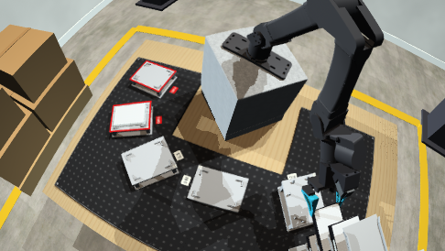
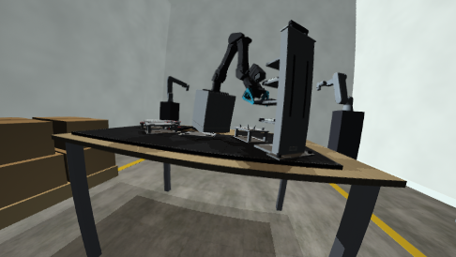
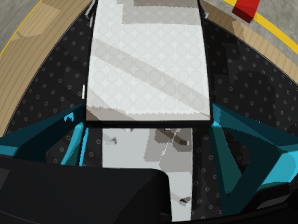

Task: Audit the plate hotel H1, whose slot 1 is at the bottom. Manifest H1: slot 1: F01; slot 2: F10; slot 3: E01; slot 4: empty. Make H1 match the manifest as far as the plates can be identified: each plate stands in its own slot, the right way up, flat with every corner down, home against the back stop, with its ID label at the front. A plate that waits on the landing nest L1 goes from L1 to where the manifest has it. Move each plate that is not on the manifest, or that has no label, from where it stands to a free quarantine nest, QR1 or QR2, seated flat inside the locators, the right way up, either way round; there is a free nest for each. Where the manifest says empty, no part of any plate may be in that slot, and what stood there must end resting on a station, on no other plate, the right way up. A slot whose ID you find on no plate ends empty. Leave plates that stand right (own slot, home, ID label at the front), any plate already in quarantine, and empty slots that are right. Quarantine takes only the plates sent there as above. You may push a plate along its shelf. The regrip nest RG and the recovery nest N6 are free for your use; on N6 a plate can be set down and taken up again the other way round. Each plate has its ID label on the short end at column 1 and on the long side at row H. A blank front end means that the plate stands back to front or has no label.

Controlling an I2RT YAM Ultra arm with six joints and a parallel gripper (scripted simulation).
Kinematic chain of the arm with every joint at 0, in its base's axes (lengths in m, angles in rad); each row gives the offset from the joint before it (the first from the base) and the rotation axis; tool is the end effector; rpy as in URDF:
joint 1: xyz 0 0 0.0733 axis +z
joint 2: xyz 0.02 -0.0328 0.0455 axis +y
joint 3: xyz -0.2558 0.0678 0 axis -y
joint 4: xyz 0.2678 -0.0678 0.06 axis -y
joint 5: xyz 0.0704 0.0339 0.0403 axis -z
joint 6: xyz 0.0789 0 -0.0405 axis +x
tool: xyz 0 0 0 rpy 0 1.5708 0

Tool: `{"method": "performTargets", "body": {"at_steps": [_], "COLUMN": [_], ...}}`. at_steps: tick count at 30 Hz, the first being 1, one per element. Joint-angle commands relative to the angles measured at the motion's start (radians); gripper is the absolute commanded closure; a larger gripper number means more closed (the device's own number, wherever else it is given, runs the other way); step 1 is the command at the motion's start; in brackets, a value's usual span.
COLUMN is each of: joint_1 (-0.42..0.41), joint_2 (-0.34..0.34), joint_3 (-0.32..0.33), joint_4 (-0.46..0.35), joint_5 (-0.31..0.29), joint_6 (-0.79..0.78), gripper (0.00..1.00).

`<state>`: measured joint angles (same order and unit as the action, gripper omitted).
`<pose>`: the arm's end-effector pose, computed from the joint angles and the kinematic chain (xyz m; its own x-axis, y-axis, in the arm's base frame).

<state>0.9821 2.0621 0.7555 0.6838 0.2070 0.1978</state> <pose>0.2282 0.3146 0.0152 -0.4593 -0.3416 -0.8200 -0.6435 0.7643 0.0421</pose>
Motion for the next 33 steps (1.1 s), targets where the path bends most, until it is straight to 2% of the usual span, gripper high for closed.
{"method": "performTargets", "body": {"at_steps": [1,33], "joint_1": [0.003,0.043], "joint_2": [-0.013,-0.062], "joint_3": [0.0,-0.162], "joint_4": [0.009,0.116], "joint_5": [0.004,0.037], "joint_6": [0.001,0.025], "gripper": [0.14,0.14]}}
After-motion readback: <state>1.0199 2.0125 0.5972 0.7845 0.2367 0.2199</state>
